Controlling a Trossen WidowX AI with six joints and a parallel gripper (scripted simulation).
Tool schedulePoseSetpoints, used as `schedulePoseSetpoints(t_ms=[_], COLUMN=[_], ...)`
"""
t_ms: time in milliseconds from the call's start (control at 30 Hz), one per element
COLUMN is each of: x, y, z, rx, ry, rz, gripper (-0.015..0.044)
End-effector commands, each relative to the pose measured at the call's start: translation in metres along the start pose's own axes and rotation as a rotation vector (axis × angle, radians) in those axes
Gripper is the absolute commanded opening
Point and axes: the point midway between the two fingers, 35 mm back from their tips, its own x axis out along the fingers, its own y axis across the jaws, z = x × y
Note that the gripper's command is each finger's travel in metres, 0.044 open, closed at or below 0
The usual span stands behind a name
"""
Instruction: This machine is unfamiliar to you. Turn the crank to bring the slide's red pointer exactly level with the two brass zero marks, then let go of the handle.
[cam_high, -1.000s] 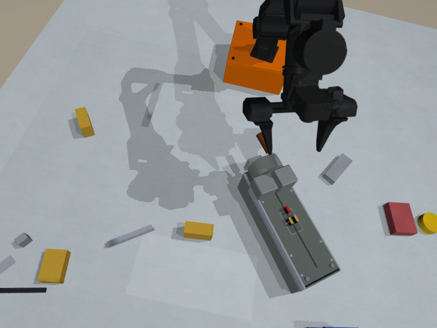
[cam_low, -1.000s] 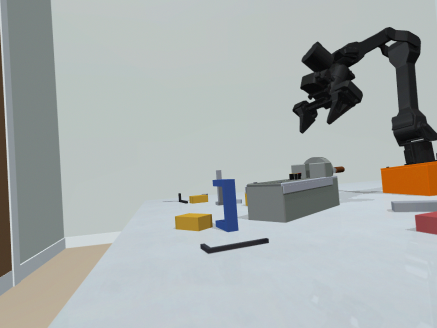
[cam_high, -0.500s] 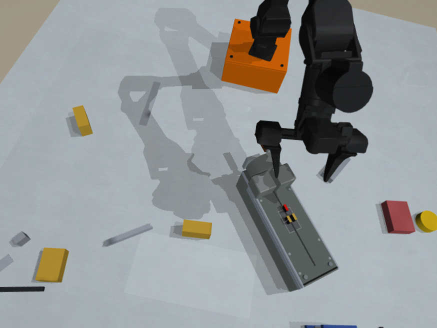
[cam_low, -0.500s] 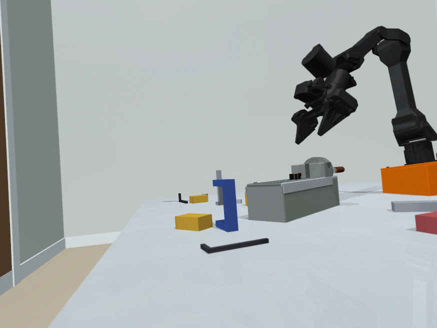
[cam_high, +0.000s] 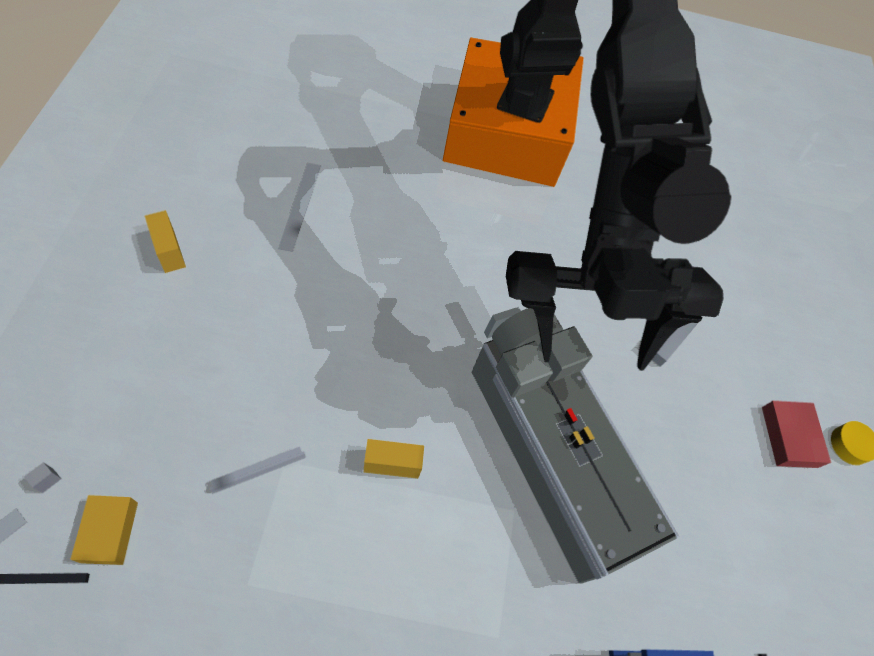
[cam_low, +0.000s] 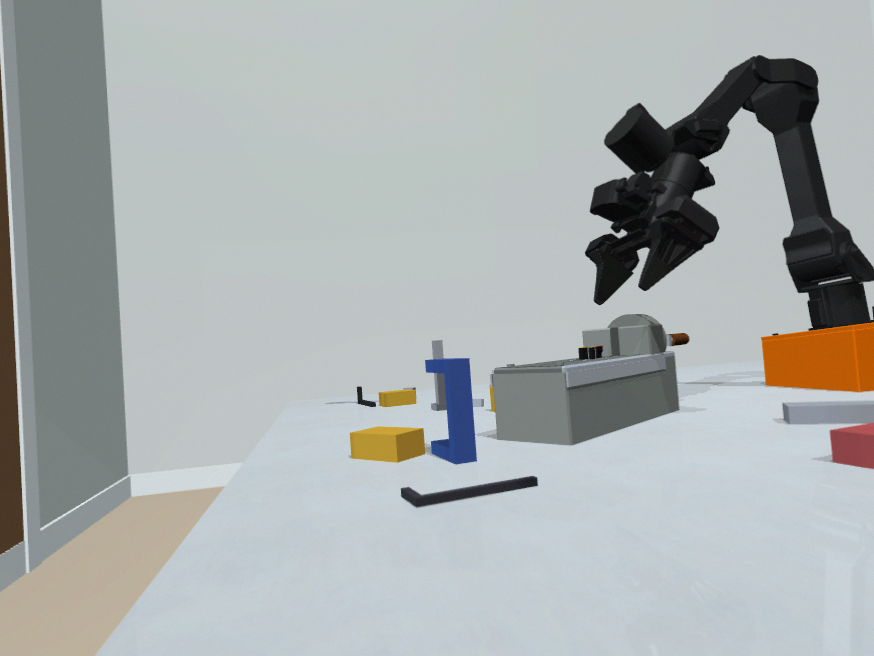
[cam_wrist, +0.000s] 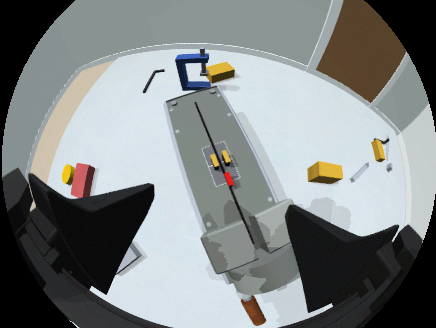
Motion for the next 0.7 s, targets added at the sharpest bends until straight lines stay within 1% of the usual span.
schedulePoseSetpoints(t_ms=[0,133,333,400,667], x=[0.0,-0.003,-0.037,-0.041,-0.061], y=[0.0,0.0,0.004,0.004,-0.022], z=[0.0,0.003,0.027,0.029,0.005], rx=[0.005,0.005,0.001,0.0,-0.136], ry=[-0.001,-0.001,0.0,0.001,0.0], rz=[-0.002,-0.002,0.0,0.0,0.088], gripper=[0.044,0.044,0.044,0.044,0.044])
